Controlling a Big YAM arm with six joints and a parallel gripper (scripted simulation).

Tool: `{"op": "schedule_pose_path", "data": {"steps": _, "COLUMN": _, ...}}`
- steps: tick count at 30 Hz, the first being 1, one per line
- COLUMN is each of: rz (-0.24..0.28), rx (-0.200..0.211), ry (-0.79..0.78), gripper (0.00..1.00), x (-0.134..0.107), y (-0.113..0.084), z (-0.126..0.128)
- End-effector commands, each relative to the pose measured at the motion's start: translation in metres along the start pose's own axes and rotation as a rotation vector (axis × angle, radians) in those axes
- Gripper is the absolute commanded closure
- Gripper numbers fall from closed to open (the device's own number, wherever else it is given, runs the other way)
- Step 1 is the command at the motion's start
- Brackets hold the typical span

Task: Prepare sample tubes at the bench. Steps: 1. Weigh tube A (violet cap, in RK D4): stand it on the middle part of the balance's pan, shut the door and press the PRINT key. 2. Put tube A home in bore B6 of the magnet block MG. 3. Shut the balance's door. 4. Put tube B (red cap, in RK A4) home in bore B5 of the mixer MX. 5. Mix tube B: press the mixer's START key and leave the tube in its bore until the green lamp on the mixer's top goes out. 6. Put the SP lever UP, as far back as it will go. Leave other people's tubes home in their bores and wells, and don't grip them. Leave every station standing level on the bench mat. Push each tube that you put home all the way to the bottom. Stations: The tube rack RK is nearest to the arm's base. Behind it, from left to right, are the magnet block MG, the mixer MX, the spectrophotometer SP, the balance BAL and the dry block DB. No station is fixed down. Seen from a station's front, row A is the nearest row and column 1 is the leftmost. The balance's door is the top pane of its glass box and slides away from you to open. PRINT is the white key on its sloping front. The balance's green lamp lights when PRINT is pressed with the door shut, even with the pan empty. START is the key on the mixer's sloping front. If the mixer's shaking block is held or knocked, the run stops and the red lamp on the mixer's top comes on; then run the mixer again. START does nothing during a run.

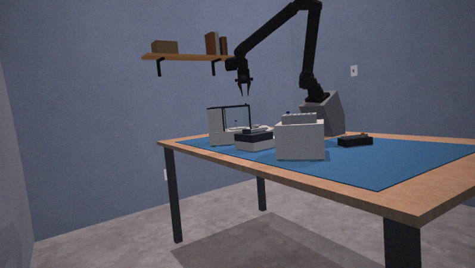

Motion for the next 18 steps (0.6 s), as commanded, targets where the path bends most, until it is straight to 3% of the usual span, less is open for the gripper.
{"op": "schedule_pose_path", "data": {"steps": 1, "rz": 0.011, "rx": -0.061, "ry": -0.031, "gripper": 0.70, "x": 0.0026, "y": -0.0325, "z": -0.0168}}
{"op": "schedule_pose_path", "data": {"steps": 18, "rz": 0.009, "rx": -0.049, "ry": -0.030, "gripper": 0.70, "x": 0.0021, "y": -0.0348, "z": -0.0173}}
Point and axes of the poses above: the point where the finger pads meet when closed, its own y axis out along the fingers, its own z axis across the jaws, x = y × z, the point moved 9 cm from there along -y, back along the fingers, and after that the axes turned 6 degrees about y, right-handed, at the moved point
